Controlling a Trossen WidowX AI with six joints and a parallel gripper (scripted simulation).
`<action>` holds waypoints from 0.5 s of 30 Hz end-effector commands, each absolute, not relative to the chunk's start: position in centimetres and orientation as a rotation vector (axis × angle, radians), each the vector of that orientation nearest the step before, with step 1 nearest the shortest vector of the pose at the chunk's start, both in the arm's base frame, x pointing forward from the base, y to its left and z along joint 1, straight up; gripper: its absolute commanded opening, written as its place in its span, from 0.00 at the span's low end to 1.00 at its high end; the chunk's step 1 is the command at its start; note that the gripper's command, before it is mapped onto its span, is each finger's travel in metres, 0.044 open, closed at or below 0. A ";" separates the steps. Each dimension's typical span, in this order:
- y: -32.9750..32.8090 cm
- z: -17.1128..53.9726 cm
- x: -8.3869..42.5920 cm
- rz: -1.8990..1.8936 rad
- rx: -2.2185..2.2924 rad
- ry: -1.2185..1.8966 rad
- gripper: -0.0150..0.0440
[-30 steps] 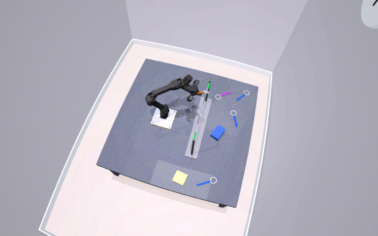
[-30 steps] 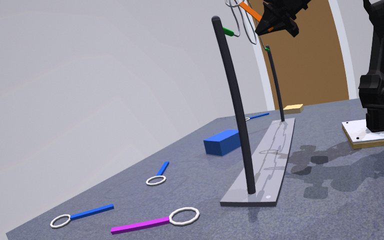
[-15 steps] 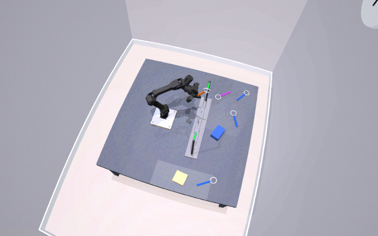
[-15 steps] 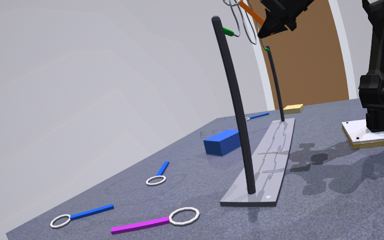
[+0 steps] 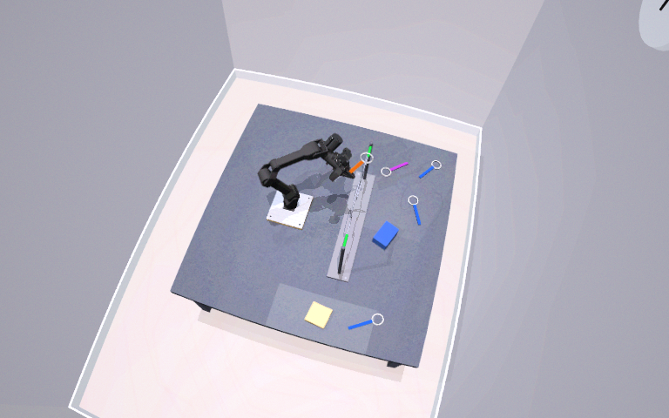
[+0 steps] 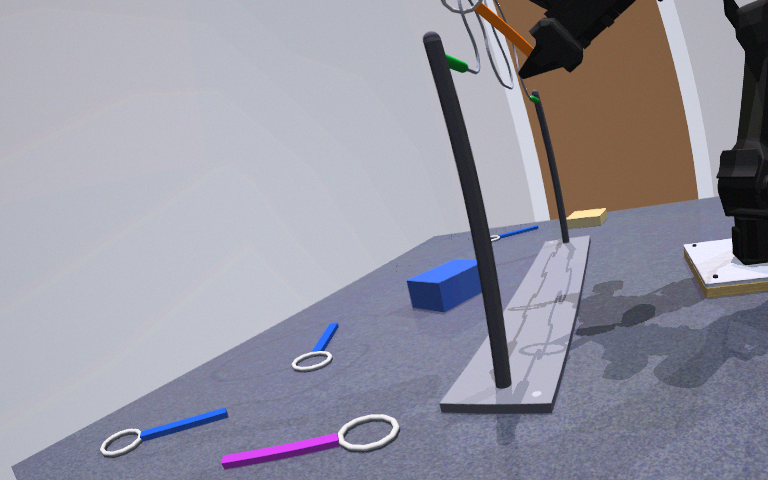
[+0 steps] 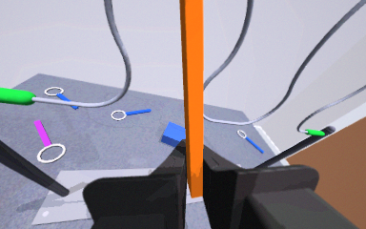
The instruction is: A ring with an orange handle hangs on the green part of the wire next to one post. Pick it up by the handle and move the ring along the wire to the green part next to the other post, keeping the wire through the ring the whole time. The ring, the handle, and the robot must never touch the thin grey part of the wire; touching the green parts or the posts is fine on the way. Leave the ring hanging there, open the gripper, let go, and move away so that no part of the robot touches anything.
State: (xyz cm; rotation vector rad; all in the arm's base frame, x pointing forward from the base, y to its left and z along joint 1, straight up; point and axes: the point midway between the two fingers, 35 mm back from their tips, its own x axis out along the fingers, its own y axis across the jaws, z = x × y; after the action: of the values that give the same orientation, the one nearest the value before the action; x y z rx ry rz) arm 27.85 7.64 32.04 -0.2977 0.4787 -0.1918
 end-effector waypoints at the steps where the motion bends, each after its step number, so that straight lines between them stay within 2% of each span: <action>1: 7.0 32.3 27.8 -0.215 -0.379 0.468 0.00; 15: 5.2 33.3 27.8 -0.293 -0.687 0.435 0.00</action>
State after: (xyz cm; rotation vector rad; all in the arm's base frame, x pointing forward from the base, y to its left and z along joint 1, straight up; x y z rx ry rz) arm 28.05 5.72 32.73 -0.6344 0.4512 -0.2729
